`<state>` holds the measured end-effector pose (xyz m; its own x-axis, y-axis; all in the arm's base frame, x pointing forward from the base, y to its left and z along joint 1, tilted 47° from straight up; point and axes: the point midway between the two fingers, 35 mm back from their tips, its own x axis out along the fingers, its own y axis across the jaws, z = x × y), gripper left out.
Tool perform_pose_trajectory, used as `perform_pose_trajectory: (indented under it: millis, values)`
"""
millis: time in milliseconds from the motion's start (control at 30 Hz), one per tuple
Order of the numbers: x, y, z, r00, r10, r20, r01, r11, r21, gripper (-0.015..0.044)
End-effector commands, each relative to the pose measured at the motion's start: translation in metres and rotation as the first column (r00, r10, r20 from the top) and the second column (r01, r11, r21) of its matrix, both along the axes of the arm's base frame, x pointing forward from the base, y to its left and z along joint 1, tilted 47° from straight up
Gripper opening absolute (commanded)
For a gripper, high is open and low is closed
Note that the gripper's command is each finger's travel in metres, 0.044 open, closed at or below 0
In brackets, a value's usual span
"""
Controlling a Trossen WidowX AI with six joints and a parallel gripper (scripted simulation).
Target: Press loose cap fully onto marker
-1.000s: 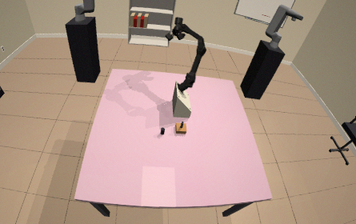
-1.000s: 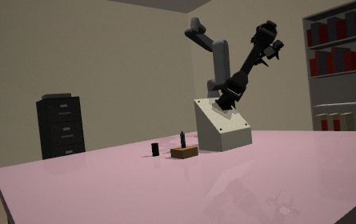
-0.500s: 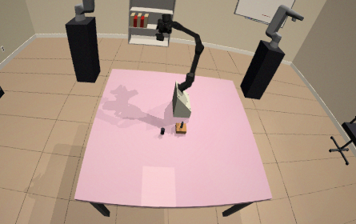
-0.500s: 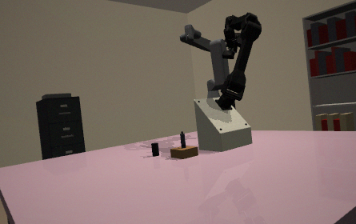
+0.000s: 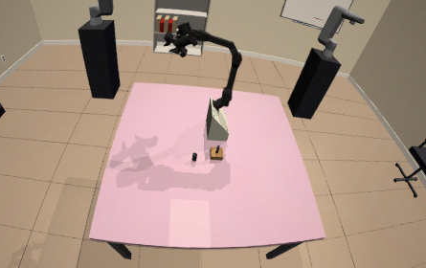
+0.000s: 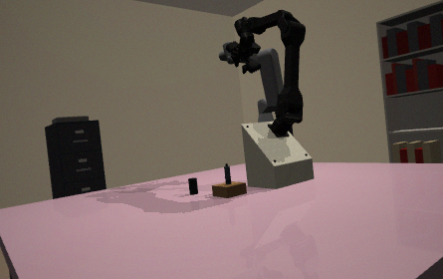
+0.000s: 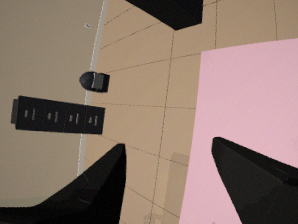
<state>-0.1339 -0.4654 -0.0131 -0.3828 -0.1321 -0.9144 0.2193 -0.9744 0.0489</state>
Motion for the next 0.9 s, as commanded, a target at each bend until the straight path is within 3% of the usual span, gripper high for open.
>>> perform_pose_trajectory:
  millis: [0,267,500,667,867]
  values:
    - [0.070,0.005,-0.025,0.946,0.308,0.099,-0.318,0.941,0.118,0.0244]
    - [0.186,0.033,-0.050,0.670,0.691,0.272,-0.741,0.642,0.194,0.0244]
    - [0.279,0.084,-0.069,0.244,0.863,0.443,-0.969,0.195,0.155,0.0244]
    - [0.340,0.135,-0.080,-0.150,0.825,0.544,-0.979,-0.201,0.035,0.0244]
    - [0.397,0.210,-0.090,-0.574,0.579,0.579,-0.780,-0.602,-0.171,0.0244]
